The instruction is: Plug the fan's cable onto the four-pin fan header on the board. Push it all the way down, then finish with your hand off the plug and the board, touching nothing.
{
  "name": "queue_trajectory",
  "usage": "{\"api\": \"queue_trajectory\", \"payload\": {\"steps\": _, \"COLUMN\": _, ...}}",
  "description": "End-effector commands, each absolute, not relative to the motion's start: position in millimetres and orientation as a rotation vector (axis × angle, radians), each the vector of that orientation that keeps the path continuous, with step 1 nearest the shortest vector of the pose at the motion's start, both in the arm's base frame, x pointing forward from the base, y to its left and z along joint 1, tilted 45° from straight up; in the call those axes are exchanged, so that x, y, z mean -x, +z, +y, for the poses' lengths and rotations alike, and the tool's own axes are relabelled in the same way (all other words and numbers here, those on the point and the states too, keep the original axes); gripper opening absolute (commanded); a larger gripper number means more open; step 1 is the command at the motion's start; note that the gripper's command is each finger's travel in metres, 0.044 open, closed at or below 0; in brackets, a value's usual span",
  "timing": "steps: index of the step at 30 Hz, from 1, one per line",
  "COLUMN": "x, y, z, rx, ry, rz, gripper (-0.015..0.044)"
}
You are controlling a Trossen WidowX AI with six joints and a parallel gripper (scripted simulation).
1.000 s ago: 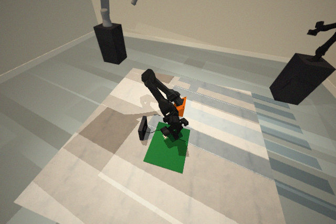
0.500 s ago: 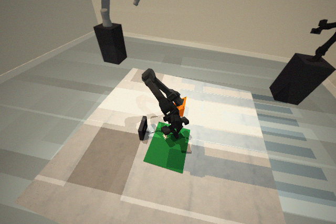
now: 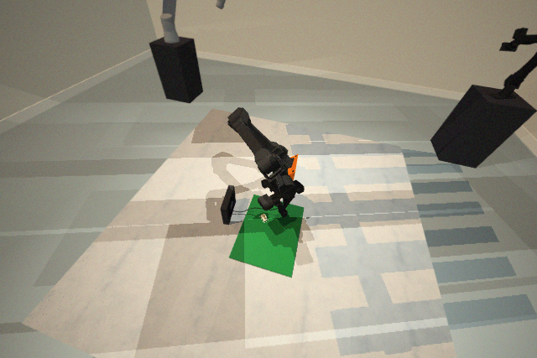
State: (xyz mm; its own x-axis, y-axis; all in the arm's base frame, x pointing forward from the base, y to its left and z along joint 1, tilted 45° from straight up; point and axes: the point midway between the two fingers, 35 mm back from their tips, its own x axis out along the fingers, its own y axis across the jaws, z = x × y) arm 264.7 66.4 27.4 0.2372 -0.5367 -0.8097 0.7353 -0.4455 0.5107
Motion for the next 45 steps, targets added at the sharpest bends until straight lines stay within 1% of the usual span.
{"api": "queue_trajectory", "payload": {"steps": 1, "x": -264, "y": 38, "z": 76, "rx": -1.428, "ry": -1.466, "rz": 0.201, "gripper": 0.0}}
{"api": "queue_trajectory", "payload": {"steps": 14, "x": -258, "y": 59, "z": 93, "rx": -1.404, "ry": -1.46, "rz": 0.213, "gripper": 0.0}}
{"api": "queue_trajectory", "payload": {"steps": 45, "x": -262, "y": 57, "z": 97, "rx": -0.476, "ry": -1.126, "rz": 0.84, "gripper": 0.0}}
